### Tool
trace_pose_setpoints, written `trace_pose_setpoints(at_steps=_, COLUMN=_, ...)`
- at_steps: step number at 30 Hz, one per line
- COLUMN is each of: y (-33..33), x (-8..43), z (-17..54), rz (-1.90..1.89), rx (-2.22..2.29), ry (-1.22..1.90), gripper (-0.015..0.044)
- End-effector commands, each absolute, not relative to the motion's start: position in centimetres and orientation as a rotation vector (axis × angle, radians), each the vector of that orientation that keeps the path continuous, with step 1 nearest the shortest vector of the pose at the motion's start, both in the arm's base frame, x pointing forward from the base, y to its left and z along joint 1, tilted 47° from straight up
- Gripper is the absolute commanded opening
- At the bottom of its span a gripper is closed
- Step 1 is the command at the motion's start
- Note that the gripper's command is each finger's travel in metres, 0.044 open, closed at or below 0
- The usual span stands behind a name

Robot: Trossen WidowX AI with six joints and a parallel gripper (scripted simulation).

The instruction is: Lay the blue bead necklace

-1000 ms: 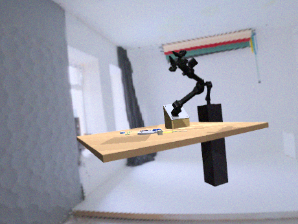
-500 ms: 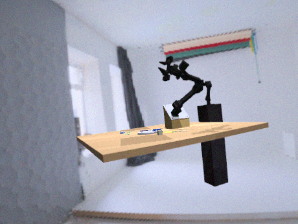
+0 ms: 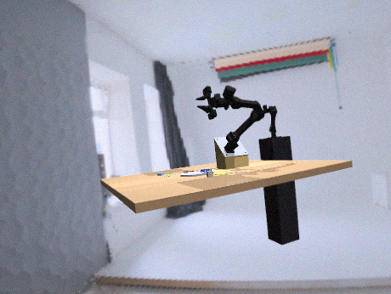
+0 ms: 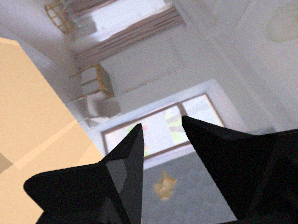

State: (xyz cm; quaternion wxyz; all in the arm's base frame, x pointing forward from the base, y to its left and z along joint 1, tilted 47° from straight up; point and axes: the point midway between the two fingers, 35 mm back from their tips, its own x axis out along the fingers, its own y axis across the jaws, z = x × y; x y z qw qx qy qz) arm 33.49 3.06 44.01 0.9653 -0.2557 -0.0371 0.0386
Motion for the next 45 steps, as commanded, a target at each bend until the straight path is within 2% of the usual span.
trace_pose_setpoints(at_steps=1, y=3.8, x=34.6, z=41.2, rz=0.144, rx=-0.446, ry=0.006, gripper=0.02)
trace_pose_setpoints(at_steps=23, y=7.6, x=36.3, z=25.9, rz=0.38, rx=0.052, ry=0.533, gripper=0.02)
trace_pose_setpoints(at_steps=45, y=10.9, x=30.5, z=12.1, rz=0.319, rx=0.726, ry=1.241, gripper=0.02)
